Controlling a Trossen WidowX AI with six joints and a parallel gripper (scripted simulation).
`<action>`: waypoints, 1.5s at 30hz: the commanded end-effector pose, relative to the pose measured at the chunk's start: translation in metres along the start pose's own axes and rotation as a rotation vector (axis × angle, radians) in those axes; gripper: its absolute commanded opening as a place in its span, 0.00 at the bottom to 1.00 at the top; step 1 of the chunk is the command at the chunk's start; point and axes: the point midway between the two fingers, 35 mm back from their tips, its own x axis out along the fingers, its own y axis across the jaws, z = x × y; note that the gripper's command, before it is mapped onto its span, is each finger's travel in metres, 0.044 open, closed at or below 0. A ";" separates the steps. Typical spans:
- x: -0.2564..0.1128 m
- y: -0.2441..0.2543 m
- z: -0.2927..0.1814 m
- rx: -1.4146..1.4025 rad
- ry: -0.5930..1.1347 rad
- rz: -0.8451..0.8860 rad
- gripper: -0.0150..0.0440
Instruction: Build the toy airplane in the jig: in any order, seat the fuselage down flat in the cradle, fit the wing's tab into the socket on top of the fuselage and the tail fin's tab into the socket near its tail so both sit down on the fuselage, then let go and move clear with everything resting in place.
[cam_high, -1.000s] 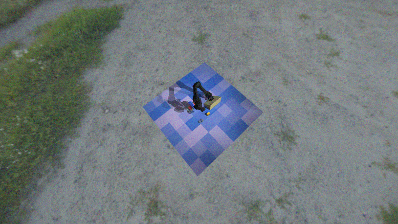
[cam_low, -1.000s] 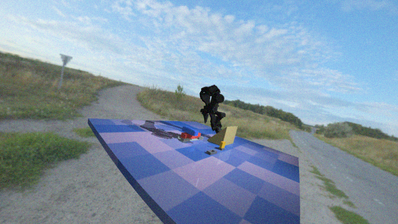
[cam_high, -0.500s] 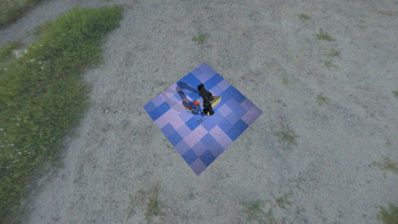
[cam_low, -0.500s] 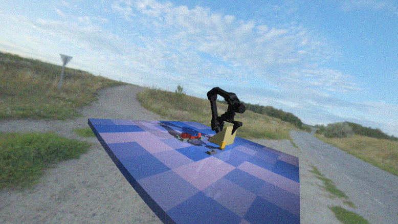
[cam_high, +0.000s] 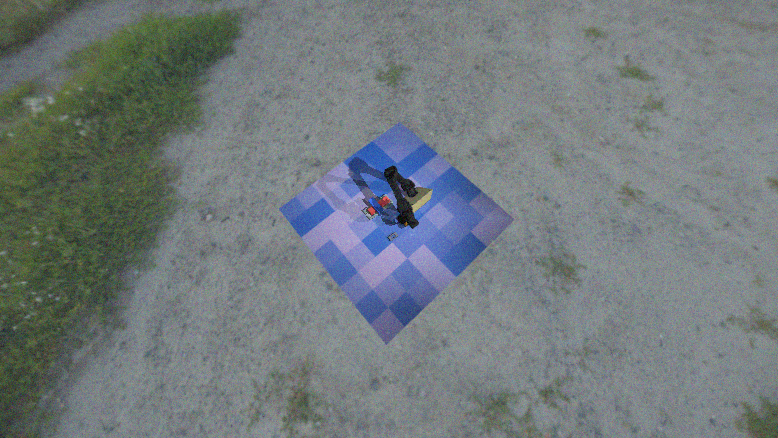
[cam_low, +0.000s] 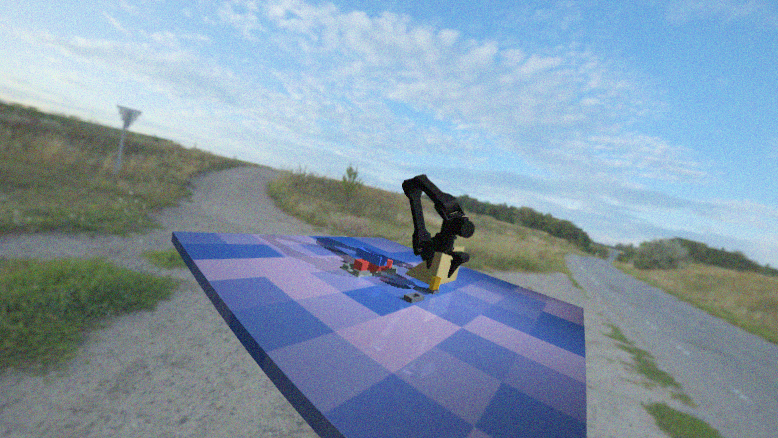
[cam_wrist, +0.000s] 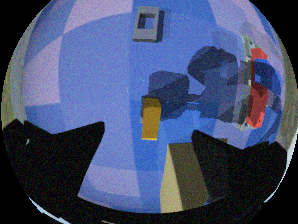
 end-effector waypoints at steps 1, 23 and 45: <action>0.007 -0.001 0.000 -0.007 -0.001 -0.010 1.00; 0.043 -0.002 0.000 -0.007 -0.002 -0.011 1.00; 0.053 -0.003 0.000 -0.007 -0.002 -0.012 0.38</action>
